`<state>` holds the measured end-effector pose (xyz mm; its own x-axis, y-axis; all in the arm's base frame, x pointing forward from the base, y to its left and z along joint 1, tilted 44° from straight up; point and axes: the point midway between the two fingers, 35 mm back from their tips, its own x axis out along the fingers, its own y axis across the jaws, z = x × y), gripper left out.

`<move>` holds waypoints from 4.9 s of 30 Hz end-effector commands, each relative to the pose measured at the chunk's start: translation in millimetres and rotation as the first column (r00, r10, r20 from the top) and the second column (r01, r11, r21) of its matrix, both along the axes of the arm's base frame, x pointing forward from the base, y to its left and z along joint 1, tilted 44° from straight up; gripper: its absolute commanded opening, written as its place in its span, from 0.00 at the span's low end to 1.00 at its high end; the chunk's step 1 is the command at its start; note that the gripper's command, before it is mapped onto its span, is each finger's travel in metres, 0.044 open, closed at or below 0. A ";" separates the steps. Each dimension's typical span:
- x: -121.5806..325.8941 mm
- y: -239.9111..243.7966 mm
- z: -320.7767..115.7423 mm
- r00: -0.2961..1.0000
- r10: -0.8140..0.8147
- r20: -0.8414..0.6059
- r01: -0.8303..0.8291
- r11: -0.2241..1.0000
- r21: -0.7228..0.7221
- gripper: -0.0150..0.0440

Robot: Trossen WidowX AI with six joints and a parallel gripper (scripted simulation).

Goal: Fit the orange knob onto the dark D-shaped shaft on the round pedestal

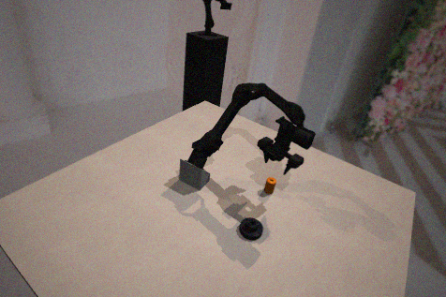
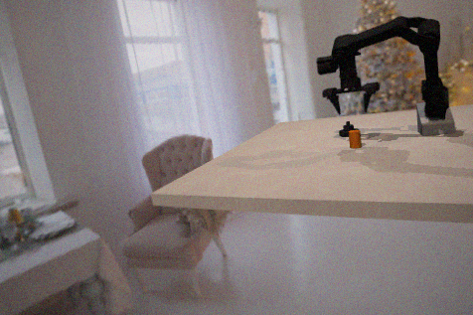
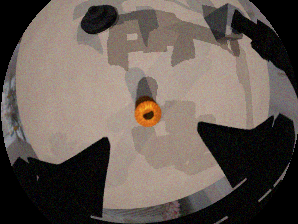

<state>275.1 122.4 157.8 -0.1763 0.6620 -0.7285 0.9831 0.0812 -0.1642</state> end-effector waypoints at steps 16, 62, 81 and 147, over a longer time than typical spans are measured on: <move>-0.5 0.0 0.3 0.378 0.592 0.712 -0.753 0.644 -0.136 1.00; -9.9 41.0 -42.7 -0.216 0.544 0.811 -0.849 0.306 -0.431 1.00; -14.4 61.8 -64.5 -0.217 0.543 0.811 -0.848 0.306 -0.432 1.00; 6.5 -24.3 6.8 -0.215 0.547 0.809 -0.849 0.305 -0.432 0.25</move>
